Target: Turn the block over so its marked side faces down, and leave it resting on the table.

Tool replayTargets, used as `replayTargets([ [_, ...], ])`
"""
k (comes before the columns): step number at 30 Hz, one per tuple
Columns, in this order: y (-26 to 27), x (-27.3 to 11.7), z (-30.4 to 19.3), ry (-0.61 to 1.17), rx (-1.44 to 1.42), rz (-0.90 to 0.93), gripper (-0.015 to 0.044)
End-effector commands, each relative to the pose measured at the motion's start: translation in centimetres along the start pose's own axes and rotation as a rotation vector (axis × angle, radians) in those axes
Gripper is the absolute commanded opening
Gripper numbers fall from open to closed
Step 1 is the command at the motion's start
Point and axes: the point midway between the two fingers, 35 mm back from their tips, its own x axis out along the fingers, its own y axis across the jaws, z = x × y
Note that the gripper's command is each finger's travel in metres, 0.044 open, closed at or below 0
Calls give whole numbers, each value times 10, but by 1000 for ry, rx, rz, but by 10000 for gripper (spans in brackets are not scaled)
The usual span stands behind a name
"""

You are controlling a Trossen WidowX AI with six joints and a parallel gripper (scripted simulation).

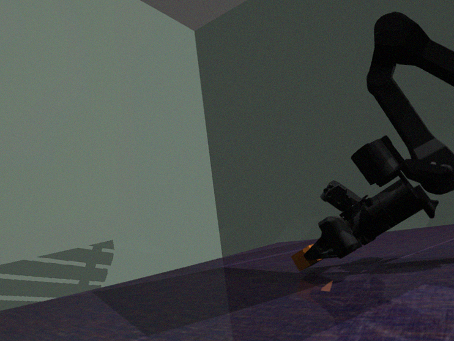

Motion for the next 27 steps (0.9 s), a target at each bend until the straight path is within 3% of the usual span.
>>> replayTargets([
  [1,-1,0,1,-5,-6,-4,0],
  [18,-1,0,1,-5,-6,-4,440],
  [27,-1,0,1,-5,-6,-4,440],
])
